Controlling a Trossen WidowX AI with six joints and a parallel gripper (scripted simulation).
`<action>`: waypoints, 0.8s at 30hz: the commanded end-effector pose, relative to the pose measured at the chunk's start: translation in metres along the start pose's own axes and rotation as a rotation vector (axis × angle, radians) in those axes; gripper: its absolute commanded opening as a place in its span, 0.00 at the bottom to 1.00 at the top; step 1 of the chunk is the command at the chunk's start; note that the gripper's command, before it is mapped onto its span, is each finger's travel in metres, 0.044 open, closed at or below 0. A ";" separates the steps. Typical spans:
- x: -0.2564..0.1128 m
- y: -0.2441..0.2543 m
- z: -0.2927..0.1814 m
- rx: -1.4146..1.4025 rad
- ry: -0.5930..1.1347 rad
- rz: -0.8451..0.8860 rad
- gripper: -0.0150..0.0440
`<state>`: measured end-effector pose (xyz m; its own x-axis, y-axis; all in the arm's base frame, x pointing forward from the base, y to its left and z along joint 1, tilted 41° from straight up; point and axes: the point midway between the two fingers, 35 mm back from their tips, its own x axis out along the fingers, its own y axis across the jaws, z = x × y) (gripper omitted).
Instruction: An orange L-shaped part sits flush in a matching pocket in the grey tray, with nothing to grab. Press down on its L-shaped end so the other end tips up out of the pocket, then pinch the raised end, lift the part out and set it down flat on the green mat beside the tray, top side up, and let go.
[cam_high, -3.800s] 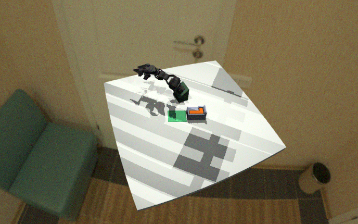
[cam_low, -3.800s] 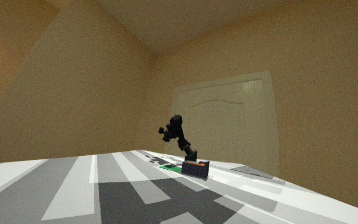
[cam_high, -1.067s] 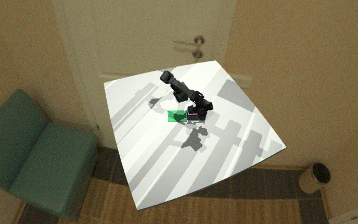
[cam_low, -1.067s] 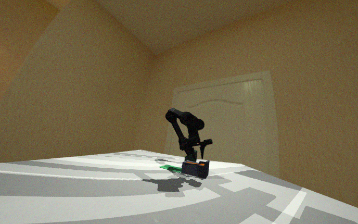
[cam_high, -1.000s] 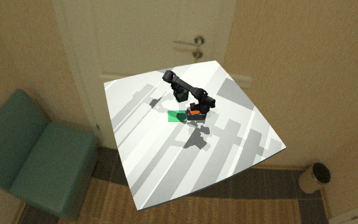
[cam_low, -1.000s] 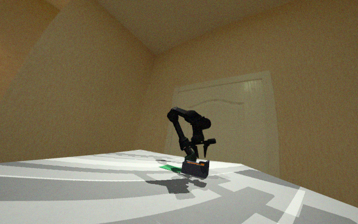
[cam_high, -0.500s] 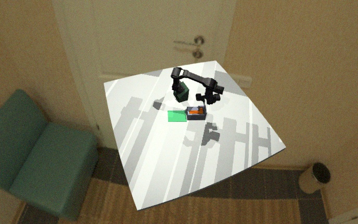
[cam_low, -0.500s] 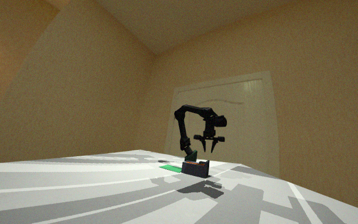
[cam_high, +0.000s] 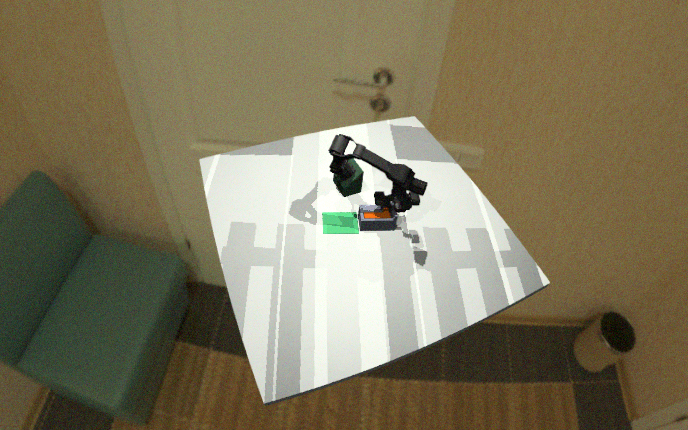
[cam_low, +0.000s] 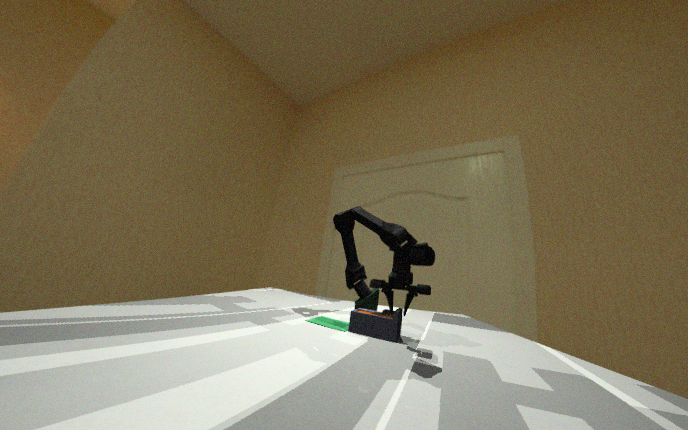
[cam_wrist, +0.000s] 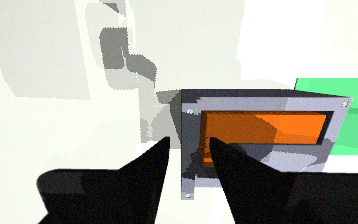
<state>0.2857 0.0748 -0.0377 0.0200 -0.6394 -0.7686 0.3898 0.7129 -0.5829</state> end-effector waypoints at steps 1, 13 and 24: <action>0.007 -0.002 -0.001 -0.009 0.001 -0.006 0.56; 0.027 -0.002 -0.001 -0.009 0.000 -0.007 0.56; 0.037 -0.002 -0.001 -0.009 0.000 -0.008 0.56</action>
<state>0.2869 0.0527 -0.0638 0.0217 -0.6387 -0.7692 0.3917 0.7133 -0.5812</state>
